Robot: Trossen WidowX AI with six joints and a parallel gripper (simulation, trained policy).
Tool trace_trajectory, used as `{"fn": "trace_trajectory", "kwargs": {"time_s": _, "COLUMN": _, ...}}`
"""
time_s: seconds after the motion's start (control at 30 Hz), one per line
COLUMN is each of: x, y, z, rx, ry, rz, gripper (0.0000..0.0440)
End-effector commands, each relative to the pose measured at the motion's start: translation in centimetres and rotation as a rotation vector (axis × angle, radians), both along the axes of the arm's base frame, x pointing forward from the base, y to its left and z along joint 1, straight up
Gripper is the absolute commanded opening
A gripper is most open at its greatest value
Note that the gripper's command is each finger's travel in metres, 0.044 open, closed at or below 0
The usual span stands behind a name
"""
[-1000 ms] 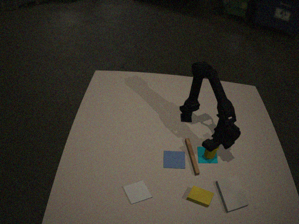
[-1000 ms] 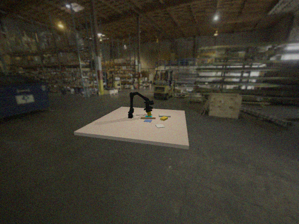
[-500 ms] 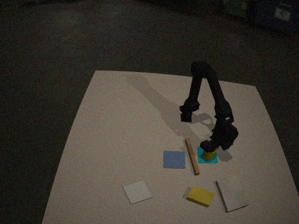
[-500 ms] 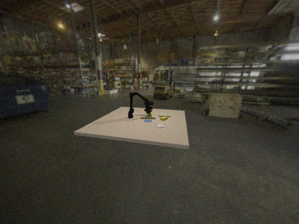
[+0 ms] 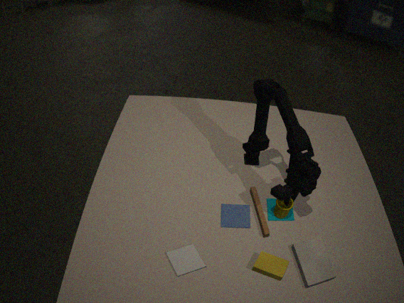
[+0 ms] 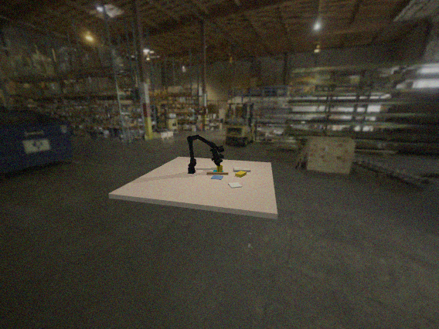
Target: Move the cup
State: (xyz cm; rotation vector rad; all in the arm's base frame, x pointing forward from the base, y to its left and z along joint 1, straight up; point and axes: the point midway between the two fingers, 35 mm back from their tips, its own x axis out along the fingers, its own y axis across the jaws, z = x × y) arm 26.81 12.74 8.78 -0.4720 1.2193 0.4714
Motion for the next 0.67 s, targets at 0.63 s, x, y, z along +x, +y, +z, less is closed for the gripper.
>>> {"fn": "trace_trajectory", "kwargs": {"time_s": 0.63, "x": -1.3, "y": -0.8, "z": 5.7, "rx": 0.104, "ry": -0.109, "rz": -0.019, "gripper": 0.0307}}
